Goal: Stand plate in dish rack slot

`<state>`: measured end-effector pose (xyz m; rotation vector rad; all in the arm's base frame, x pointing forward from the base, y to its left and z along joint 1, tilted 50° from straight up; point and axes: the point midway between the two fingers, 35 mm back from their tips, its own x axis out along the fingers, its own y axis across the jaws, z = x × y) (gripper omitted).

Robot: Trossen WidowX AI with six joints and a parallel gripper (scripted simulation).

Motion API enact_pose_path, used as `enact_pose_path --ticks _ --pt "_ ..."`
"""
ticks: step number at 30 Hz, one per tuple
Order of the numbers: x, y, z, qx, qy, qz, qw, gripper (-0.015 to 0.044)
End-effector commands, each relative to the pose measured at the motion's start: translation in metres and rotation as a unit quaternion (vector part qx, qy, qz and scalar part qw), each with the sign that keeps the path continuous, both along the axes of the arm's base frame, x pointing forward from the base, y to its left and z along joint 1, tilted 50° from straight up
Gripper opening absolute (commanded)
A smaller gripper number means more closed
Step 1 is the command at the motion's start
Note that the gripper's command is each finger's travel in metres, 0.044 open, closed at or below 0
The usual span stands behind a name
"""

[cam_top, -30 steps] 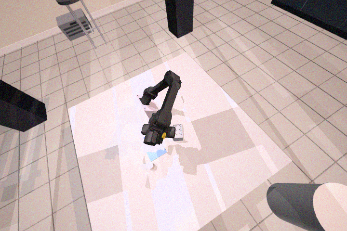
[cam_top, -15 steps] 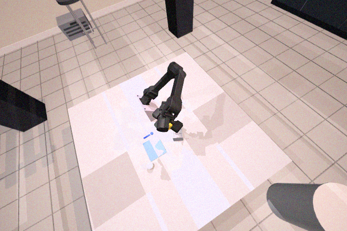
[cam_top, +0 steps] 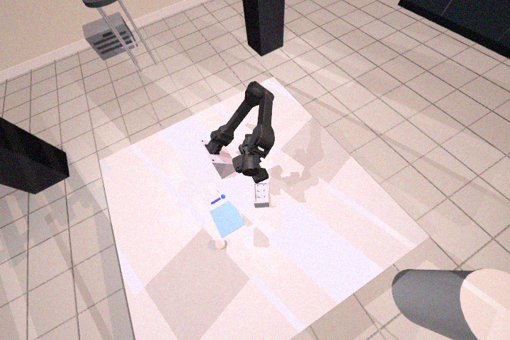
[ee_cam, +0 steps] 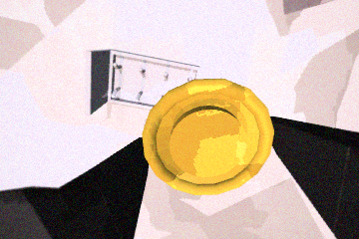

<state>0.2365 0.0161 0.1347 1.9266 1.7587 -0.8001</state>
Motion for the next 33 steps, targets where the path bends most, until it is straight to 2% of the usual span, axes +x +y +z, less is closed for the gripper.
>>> enact_pose_path --ticks 1,8,15,33 --pt "-0.015 0.012 0.008 0.007 0.054 -0.048 0.997 0.0" --pt "-0.038 0.029 0.016 0.014 0.136 -0.116 0.984 0.0" --pt "-0.039 0.03 0.014 0.007 0.139 -0.113 0.984 0.0" --pt "-0.051 0.041 -0.043 -0.181 0.123 -0.01 0.976 0.0"
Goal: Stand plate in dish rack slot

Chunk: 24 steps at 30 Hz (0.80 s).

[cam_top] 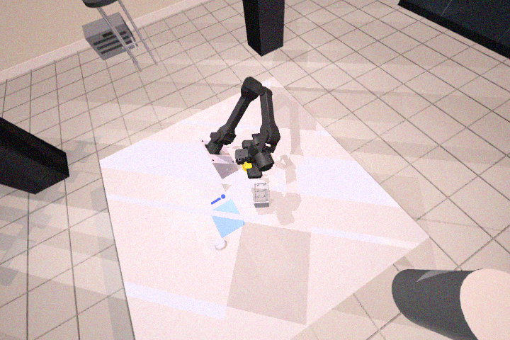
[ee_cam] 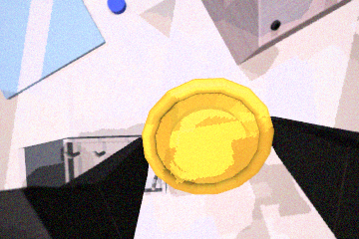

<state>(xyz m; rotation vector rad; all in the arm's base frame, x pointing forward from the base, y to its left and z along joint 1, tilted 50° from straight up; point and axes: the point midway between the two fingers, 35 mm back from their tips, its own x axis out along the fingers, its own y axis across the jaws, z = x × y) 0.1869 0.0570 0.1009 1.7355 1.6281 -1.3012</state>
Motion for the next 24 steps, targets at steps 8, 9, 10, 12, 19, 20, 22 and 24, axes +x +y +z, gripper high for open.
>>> enact_pose_path --ticks 8,9,10,12,19,20,22,24 --pt "-0.001 0.002 -0.03 -0.111 -0.019 0.066 0.991 0.0" --pt "-0.001 0.002 -0.033 -0.121 -0.022 0.071 0.99 0.0" --pt "-0.001 0.002 -0.035 -0.131 -0.025 0.076 0.988 0.0" --pt "0.0 0.002 -0.039 -0.15 -0.032 0.086 0.984 0.0" --pt "0.004 0.004 -0.053 -0.213 -0.062 0.117 0.968 0.0" --pt "0.004 0.004 -0.055 -0.222 -0.067 0.121 0.965 0.0" --pt "0.006 0.005 -0.058 -0.239 -0.077 0.128 0.959 0.0" --pt "0.008 0.006 -0.061 -0.256 -0.088 0.135 0.953 0.0"
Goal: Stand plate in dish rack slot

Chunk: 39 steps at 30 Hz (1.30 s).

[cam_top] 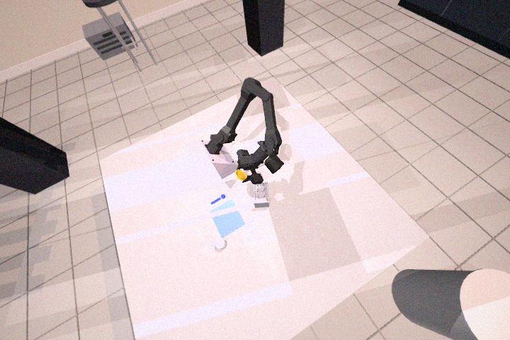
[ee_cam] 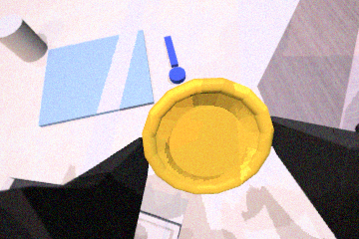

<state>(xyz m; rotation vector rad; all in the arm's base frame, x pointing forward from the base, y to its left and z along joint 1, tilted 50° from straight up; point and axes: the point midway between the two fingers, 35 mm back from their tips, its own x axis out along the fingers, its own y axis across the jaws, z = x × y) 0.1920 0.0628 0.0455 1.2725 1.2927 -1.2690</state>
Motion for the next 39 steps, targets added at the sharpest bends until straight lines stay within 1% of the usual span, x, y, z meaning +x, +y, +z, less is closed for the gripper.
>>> enact_pose_path --ticks 1,6,21,39 --pt "0.003 0.001 -0.006 -0.038 -0.024 0.016 0.999 0.0" --pt "0.008 0.004 -0.012 -0.076 -0.057 0.036 0.995 0.0" --pt "0.016 0.022 -0.02 -0.155 -0.154 0.099 0.971 0.0" --pt "0.027 0.05 -0.012 -0.217 -0.326 0.121 0.912 0.0"
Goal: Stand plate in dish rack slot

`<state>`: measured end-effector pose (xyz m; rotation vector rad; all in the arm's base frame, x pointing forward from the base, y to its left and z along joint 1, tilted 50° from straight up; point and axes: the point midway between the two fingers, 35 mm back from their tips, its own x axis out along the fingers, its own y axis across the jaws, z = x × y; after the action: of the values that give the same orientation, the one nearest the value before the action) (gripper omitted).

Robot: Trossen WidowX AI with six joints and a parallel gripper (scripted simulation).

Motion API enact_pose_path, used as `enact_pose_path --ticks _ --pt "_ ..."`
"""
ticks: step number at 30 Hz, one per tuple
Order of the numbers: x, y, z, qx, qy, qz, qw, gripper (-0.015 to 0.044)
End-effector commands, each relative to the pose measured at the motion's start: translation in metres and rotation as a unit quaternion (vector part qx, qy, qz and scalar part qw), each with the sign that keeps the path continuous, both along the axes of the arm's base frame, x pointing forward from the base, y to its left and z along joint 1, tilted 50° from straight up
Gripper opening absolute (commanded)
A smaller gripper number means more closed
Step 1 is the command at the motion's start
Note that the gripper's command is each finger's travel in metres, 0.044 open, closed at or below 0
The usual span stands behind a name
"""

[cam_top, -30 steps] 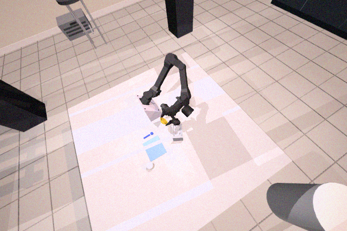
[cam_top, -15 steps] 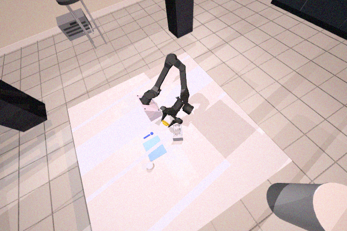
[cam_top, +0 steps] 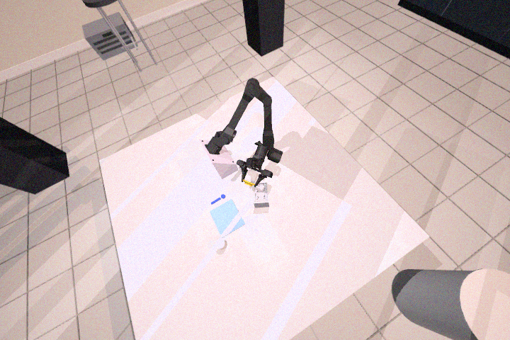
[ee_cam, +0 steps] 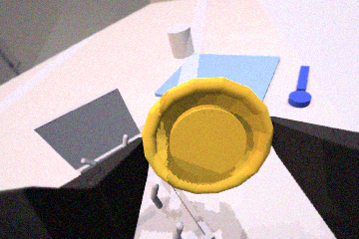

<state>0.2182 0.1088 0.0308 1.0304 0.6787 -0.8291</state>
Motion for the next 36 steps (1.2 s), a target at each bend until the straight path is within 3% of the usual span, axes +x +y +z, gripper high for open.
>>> enact_pose_path --ticks 1,19,36 --pt "0.001 0.006 0.004 -0.008 -0.047 0.007 0.999 0.0" --pt "-0.008 0.04 0.029 0.01 -0.241 0.039 0.97 0.0" --pt "0.004 0.038 0.026 0.012 -0.244 0.042 0.969 0.0"
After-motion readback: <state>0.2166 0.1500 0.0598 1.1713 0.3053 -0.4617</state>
